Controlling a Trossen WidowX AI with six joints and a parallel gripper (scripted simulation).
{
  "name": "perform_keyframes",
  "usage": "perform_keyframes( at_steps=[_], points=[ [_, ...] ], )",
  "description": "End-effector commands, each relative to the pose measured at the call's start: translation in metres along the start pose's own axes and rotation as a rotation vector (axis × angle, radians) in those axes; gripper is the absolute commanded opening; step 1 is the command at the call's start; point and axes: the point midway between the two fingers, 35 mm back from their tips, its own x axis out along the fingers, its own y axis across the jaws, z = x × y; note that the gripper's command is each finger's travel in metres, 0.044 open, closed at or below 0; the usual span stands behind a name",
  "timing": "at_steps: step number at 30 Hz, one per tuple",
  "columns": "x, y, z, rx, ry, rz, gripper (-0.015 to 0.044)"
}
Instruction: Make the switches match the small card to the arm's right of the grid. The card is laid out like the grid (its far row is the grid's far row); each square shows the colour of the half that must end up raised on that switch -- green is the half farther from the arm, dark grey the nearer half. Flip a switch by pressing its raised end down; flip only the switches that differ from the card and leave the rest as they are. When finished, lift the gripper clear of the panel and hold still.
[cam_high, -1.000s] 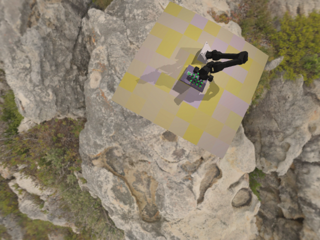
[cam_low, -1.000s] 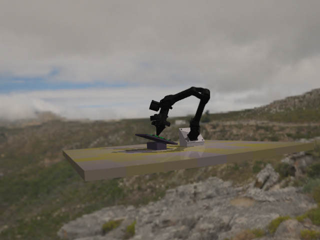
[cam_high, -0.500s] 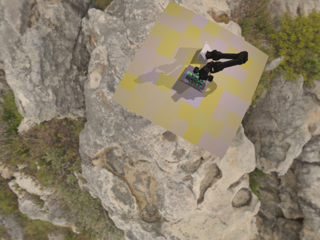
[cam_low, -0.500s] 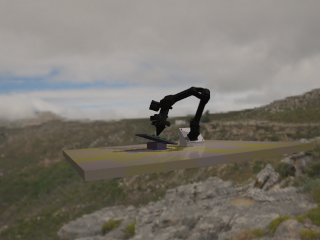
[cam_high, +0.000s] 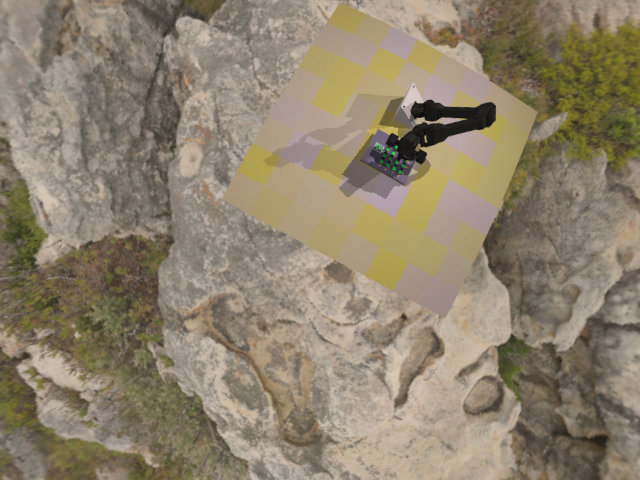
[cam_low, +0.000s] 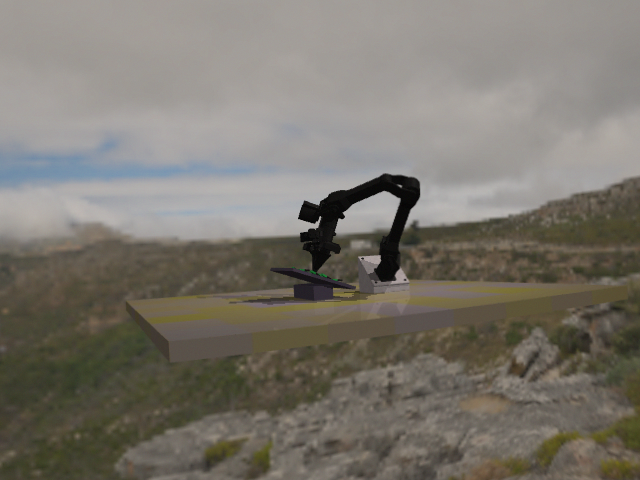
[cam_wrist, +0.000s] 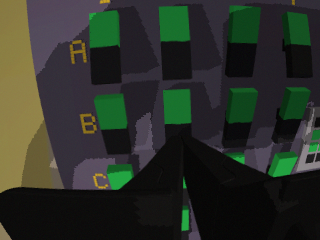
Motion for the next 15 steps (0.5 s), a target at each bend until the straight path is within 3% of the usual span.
perform_keyframes(
  at_steps=[1, 15],
  points=[
    [0.0011, 0.0004, -0.0002, 0.005, 0.000, 0.004, 0.0000],
    [0.0029, 0.0004, -0.0002, 0.005, 0.000, 0.004, 0.0000]
  ],
)
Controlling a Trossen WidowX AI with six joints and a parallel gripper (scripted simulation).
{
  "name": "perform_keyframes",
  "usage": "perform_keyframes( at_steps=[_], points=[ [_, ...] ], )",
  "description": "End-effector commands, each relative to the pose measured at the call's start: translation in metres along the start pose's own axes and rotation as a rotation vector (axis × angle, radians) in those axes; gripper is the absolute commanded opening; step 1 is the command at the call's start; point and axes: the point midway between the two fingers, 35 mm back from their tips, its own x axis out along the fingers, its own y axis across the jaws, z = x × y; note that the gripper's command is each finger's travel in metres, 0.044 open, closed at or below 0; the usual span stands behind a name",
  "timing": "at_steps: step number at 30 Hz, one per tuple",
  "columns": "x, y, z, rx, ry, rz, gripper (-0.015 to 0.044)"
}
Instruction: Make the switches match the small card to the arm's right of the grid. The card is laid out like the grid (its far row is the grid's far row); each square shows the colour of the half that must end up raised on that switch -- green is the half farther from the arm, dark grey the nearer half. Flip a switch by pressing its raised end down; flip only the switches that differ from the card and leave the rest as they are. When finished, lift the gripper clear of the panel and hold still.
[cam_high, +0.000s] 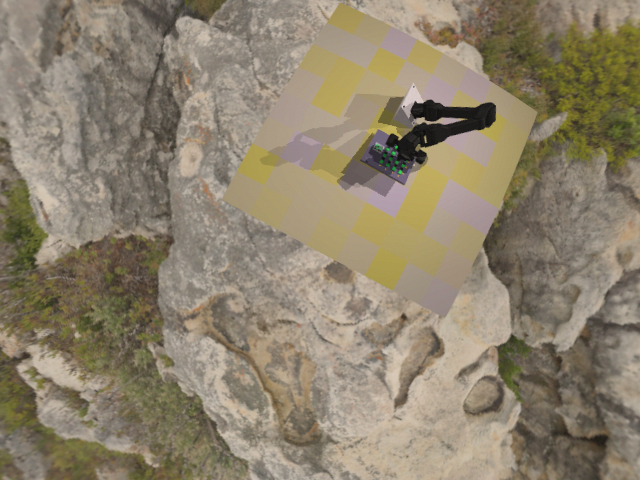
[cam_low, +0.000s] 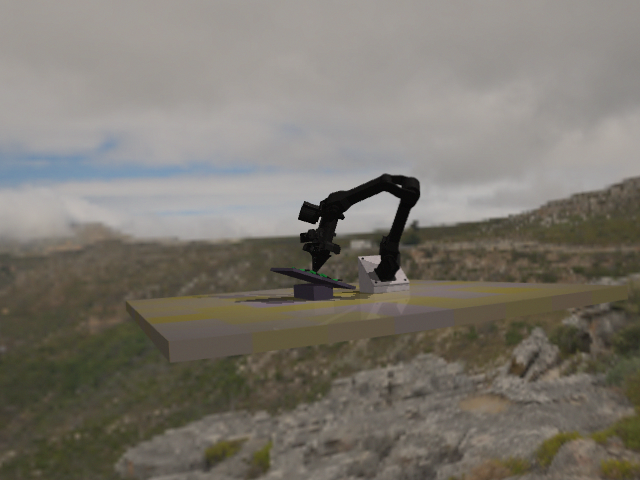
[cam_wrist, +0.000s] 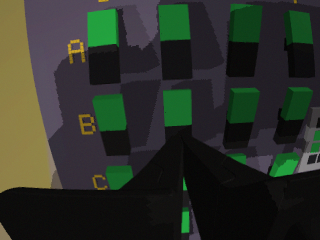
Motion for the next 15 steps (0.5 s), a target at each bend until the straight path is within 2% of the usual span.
perform_keyframes(
  at_steps=[1, 11, 15],
  points=[
    [0.001, 0.000, 0.000, 0.004, 0.000, 0.004, 0.0000],
    [0.003, 0.000, 0.000, 0.004, 0.000, 0.004, 0.0000],
    [-0.030, -0.002, 0.003, 0.002, 0.015, -0.005, 0.0000]
  ],
)
